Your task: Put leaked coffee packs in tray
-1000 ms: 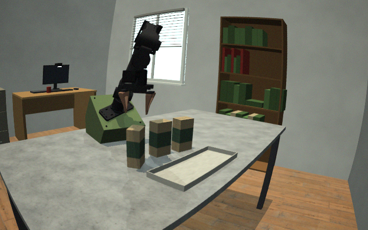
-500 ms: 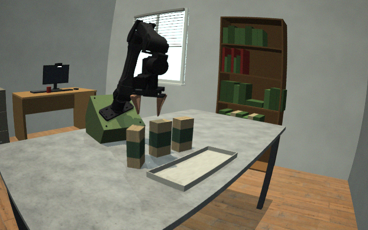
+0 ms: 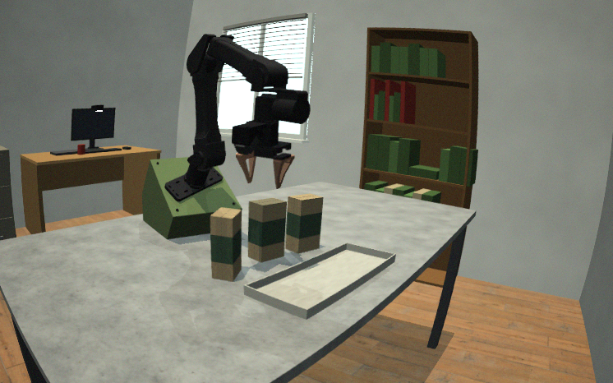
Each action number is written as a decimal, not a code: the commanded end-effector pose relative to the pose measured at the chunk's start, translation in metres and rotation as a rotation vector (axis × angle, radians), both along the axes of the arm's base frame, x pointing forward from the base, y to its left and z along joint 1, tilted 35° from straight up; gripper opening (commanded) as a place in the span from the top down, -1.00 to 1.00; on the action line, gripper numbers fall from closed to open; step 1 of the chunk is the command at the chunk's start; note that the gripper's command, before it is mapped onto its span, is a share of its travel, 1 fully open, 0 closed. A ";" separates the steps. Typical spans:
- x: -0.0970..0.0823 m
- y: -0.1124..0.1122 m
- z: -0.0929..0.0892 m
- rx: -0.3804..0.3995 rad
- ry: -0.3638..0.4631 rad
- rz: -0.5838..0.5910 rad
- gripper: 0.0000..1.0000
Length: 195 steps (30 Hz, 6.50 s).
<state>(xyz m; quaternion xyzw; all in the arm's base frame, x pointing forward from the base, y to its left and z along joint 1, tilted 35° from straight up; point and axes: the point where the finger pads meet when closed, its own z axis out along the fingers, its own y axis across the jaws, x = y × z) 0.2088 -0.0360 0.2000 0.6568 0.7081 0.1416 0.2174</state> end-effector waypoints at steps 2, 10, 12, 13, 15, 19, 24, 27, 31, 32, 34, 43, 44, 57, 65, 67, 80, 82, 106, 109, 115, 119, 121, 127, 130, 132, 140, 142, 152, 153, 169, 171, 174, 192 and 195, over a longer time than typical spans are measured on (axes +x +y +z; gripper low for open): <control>-0.007 0.003 0.003 -0.003 -0.032 -0.212 -0.55; -0.009 0.023 0.000 0.045 -0.076 -0.298 -0.55; -0.009 0.026 -0.001 0.052 -0.083 -0.309 -0.55; -0.010 0.026 -0.002 0.054 -0.085 -0.312 -0.55; -0.011 0.026 -0.003 0.056 -0.087 -0.315 -0.55; -0.011 0.026 -0.003 0.056 -0.087 -0.315 -0.55; -0.011 0.026 -0.003 0.056 -0.087 -0.315 -0.55; -0.011 0.026 -0.003 0.056 -0.087 -0.315 -0.55; -0.003 0.023 -0.007 0.053 -0.095 -0.325 -0.55; 0.000 0.023 -0.011 0.049 -0.085 -0.325 -0.55; 0.004 0.024 -0.020 0.058 -0.077 -0.320 -0.55; 0.017 0.020 -0.033 0.064 -0.095 -0.319 -0.55; 0.017 0.020 -0.033 0.064 -0.095 -0.319 -0.55; 0.017 0.020 -0.017 0.076 -0.142 -0.320 -0.55; 0.017 0.020 -0.017 0.076 -0.142 -0.320 -0.55; 0.017 0.020 -0.017 0.076 -0.142 -0.320 -0.55; 0.017 0.020 -0.017 0.076 -0.142 -0.320 -0.55; 0.018 0.020 -0.017 0.075 -0.140 -0.320 -0.55; 0.021 0.018 -0.045 0.059 -0.077 -0.320 -0.55; 0.024 0.017 -0.051 0.059 -0.077 -0.320 -0.55; 0.029 0.015 -0.059 0.060 -0.077 -0.320 -0.55; 0.034 0.013 -0.067 0.060 -0.077 -0.320 -0.55; 0.036 0.012 -0.070 0.060 -0.077 -0.320 -0.55; 0.042 0.010 -0.072 0.061 -0.088 -0.320 -0.55; 0.042 0.011 -0.064 0.065 -0.122 -0.315 -0.55; 0.040 0.010 -0.069 0.062 -0.108 -0.318 -0.55; 0.037 0.010 -0.072 0.060 -0.093 -0.321 -0.55; 0.037 0.010 -0.072 0.060 -0.093 -0.321 -0.55; 0.037 0.010 -0.072 0.060 -0.093 -0.321 -0.55; 0.037 0.010 -0.072 0.060 -0.093 -0.321 -0.55; 0.037 0.010 -0.072 0.060 -0.093 -0.321 0.52; 0.037 0.010 -0.072 0.060 -0.094 -0.321 0.52; 0.038 0.010 -0.070 0.060 -0.097 -0.322 0.52; 0.038 0.010 -0.070 0.060 -0.097 -0.322 0.52; 0.038 0.010 -0.070 0.060 -0.097 -0.322 0.52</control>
